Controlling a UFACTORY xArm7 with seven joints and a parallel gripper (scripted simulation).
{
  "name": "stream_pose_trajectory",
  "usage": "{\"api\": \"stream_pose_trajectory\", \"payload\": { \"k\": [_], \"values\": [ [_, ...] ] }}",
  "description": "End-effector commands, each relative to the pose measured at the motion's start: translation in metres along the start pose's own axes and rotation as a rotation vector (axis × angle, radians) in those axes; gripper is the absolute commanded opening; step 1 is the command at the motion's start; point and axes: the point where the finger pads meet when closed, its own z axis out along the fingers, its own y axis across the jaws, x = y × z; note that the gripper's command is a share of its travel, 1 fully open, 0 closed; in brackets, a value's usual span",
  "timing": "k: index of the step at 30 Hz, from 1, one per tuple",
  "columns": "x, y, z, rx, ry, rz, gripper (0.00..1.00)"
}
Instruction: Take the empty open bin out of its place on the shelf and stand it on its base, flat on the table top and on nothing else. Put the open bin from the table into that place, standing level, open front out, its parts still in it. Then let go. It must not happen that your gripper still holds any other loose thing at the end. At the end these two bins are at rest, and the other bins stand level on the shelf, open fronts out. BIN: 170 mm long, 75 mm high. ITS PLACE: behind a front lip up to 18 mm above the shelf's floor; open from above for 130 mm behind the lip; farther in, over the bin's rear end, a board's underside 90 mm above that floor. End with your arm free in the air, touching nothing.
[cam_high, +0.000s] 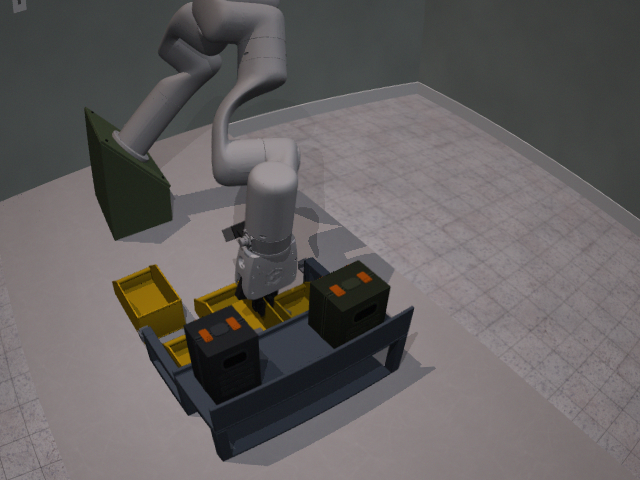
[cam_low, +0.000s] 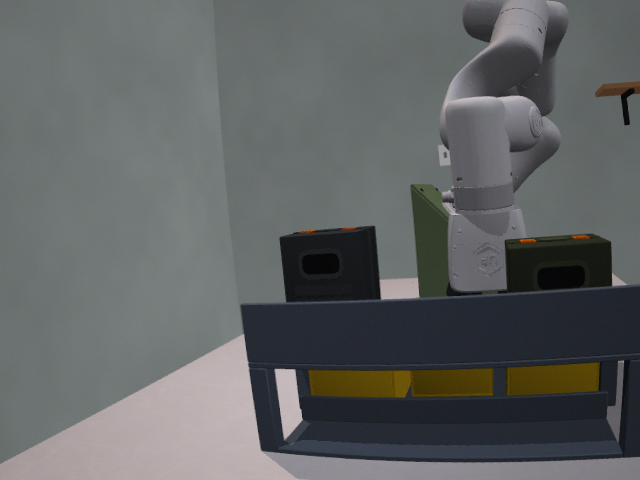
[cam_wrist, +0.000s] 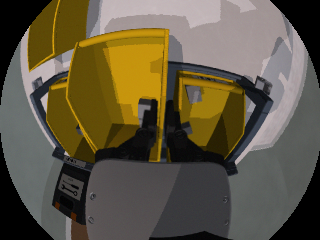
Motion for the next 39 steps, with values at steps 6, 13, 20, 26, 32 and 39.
{"api": "stream_pose_trajectory", "payload": {
  "k": [6, 13, 20, 26, 32, 39],
  "values": [
    [-0.001, -0.001, -0.004, 0.002, -0.004, 0.001, 0.10],
    [-0.001, -0.001, -0.007, 0.002, -0.004, 0.001, 0.10],
    [0.000, -0.001, -0.013, 0.002, -0.004, 0.001, 0.10],
    [0.000, -0.001, -0.018, 0.002, -0.004, 0.001, 0.10],
    [0.001, -0.001, -0.027, 0.002, -0.004, 0.001, 0.10],
    [0.003, -0.001, -0.039, 0.002, -0.004, 0.001, 0.10]
  ]
}}
